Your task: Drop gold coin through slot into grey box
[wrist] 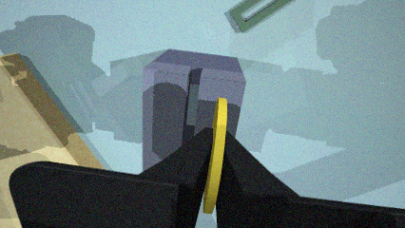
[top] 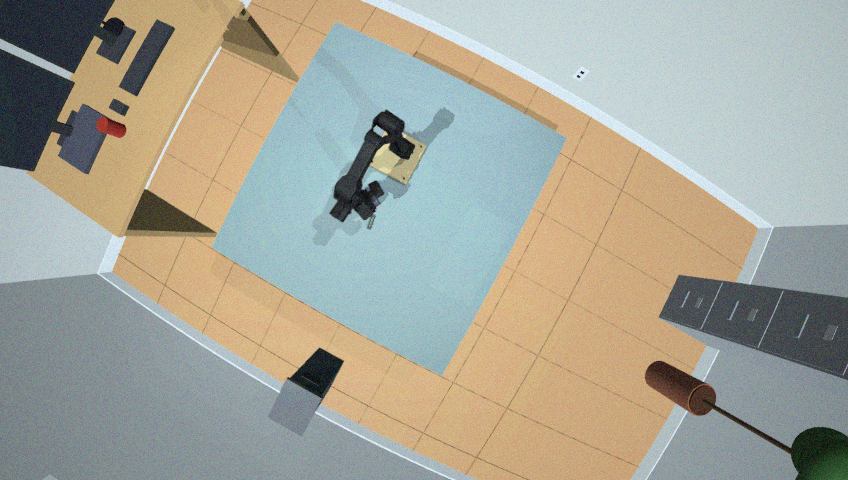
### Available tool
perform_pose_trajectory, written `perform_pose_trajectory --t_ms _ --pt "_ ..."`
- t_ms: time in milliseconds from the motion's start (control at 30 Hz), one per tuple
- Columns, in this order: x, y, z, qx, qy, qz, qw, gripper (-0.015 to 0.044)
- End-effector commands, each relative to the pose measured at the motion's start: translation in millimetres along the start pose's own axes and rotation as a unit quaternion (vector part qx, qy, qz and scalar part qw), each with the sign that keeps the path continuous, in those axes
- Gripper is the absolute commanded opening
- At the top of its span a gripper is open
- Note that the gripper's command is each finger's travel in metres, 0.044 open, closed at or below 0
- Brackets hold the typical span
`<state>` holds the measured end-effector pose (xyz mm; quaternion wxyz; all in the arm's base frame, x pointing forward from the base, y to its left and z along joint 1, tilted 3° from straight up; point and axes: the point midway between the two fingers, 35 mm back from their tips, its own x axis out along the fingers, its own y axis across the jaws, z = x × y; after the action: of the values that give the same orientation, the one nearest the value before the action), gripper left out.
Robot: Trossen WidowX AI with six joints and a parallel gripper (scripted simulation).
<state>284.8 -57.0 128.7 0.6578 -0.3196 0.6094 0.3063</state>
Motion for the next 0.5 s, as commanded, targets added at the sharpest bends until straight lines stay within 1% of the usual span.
perform_pose_trajectory --t_ms 0,233,467 --pt "0.0 4.5 -6.4 -0.001 -0.003 -0.001 1.0 0.0" --pt "2.1 14.2 -20.7 -0.001 -0.003 0.0 1.0 0.0" --pt "2.4 13.6 -20.6 0.001 0.001 0.001 1.0 0.0004"
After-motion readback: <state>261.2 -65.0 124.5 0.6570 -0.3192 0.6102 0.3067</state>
